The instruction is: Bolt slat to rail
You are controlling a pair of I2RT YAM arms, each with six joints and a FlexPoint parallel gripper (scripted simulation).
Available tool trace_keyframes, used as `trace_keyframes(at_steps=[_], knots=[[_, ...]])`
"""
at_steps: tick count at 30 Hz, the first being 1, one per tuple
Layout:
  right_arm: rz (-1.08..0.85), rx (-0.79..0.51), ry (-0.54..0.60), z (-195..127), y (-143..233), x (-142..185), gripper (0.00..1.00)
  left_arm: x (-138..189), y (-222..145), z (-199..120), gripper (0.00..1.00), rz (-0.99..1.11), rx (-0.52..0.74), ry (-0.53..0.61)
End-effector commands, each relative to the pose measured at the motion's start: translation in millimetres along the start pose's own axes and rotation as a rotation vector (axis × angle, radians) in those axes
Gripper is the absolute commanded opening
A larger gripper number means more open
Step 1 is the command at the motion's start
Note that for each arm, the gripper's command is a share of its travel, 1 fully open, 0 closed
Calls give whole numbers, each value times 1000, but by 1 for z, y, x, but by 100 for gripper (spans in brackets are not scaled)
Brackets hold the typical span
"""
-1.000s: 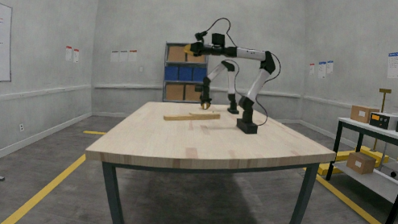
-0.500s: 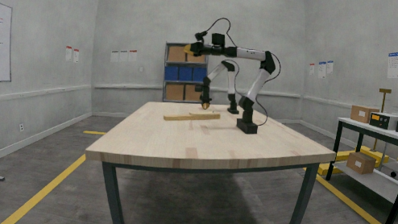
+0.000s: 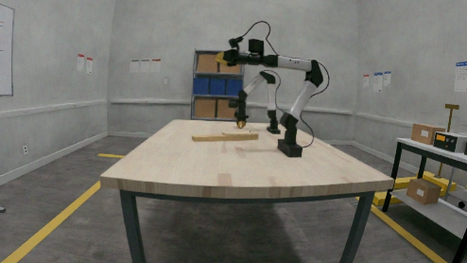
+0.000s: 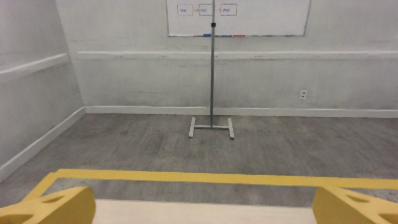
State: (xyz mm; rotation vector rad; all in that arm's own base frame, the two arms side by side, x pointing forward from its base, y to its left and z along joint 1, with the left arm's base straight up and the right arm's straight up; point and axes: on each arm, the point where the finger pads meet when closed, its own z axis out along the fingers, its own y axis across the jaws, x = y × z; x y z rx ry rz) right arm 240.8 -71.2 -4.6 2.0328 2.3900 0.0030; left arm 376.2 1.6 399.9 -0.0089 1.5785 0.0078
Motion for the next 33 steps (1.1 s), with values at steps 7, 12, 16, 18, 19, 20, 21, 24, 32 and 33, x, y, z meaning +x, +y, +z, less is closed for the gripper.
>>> trace_keyframes(at_steps=[7, 12, 16, 18, 19, 20, 21, 24, 32, 33], knots=[[-2, -12, -7, -6, 4, -1, 14, -7, -2, -2, 100, 1, 11, -20], [-2, -12, -7, -13, 4, -1, 14, -7, -2, -2, 100, 1, 11, -20], [-1, -11, -7, -18, 5, -1, 14, -7, -2, -2, 100, 1, 11, -20], [-1, -11, -6, -21, 5, -2, 14, -7, -2, -2, 100, 1, 11, -20], [-1, -11, -6, -22, 5, -2, 14, -7, -2, -2, 100, 1, 11, -20], [-1, -11, -6, -23, 5, -2, 14, -7, -2, -2, 100, 1, 11, -20], [-1, -11, -6, -25, 5, -2, 14, -7, -2, -2, 100, 1, 11, -20], [-1, -10, -6, -26, 5, -2, 14, -7, -2, -2, 100, 1, 11, -20], [0, -9, -5, -36, 5, -2, 14, -7, -2, -2, 100, 1, 11, -20], [0, -9, -5, -38, 5, -2, 14, -7, -2, -2, 100, 1, 11, -20]])
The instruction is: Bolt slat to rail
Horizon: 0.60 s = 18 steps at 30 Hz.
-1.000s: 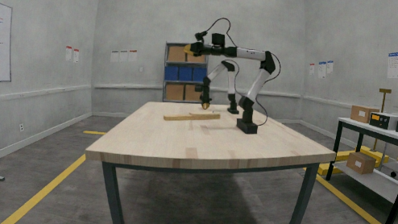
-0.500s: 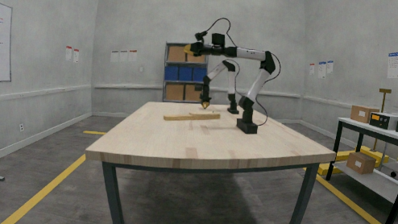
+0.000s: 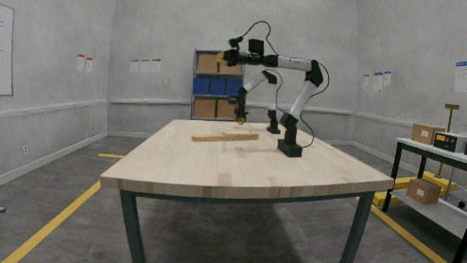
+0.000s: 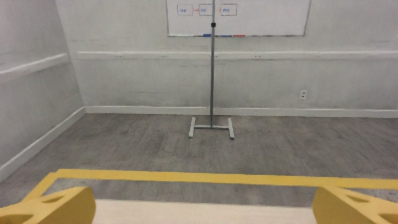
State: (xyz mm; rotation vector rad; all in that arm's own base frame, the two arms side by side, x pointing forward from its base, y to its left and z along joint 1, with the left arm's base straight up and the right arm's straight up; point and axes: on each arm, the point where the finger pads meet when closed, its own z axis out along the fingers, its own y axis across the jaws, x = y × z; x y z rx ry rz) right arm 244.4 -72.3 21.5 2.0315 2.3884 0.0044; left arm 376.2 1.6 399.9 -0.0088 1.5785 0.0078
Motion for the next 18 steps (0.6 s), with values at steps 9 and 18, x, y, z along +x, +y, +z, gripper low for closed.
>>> trace_keyframes(at_steps=[9, 18], knots=[[1, -6, -4, -21, 1, 0, 14, -7, -2, -2, 100, 1, 11, -20], [1, -5, -3, -33, 1, 1, 14, -7, -2, -2, 100, 1, 11, -20]])
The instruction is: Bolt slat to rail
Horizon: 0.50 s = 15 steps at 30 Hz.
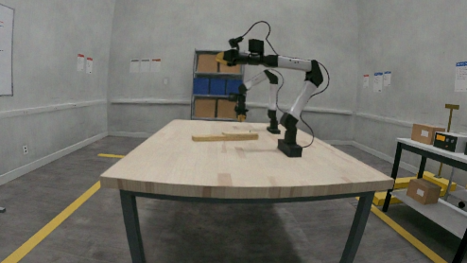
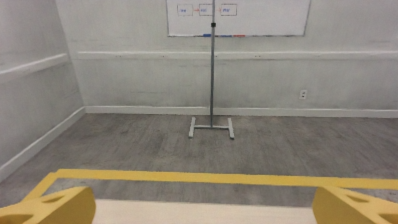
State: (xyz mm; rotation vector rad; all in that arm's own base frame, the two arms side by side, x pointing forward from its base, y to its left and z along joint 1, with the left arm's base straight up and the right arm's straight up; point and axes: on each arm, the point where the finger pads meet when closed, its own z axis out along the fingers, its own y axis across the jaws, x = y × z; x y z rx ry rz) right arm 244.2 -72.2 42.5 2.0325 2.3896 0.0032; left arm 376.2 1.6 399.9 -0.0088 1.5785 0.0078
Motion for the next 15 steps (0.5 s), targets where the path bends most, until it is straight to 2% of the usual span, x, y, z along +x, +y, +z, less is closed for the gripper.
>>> trace_keyframes(at_steps=[1, 15], knots=[[2, -7, -4, -13, 1, 1, 14, -7, -2, -2, 100, 1, 11, -20], [3, -5, -3, -29, -1, 2, 14, -7, -2, -2, 100, 1, 11, -20]])
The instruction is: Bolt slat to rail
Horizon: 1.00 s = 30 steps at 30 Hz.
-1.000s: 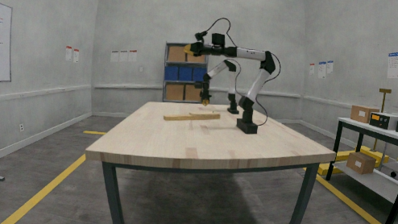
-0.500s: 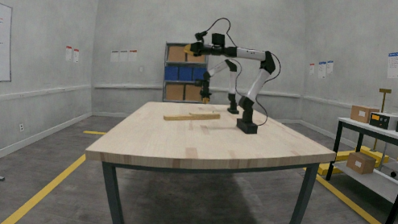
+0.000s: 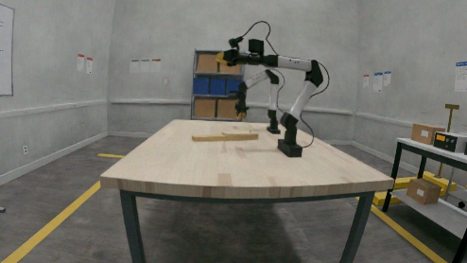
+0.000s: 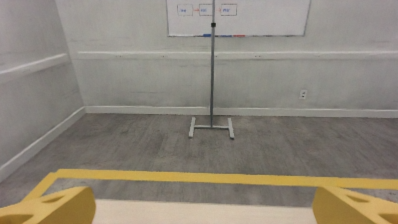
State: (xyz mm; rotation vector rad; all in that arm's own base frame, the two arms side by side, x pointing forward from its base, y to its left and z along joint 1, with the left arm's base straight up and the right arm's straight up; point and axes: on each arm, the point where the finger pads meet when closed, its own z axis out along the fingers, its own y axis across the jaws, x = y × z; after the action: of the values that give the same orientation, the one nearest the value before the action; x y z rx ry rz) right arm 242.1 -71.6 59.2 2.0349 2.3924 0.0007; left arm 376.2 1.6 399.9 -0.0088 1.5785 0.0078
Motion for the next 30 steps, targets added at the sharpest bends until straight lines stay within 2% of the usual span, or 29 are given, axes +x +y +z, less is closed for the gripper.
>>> trace_keyframes(at_steps=[1, 30], knots=[[3, -9, -4, -13, 0, 1, 14, -7, -2, -2, 100, 1, 11, -20], [3, -7, -3, -12, 0, 1, 14, -7, -2, -2, 100, 1, 11, -20]])
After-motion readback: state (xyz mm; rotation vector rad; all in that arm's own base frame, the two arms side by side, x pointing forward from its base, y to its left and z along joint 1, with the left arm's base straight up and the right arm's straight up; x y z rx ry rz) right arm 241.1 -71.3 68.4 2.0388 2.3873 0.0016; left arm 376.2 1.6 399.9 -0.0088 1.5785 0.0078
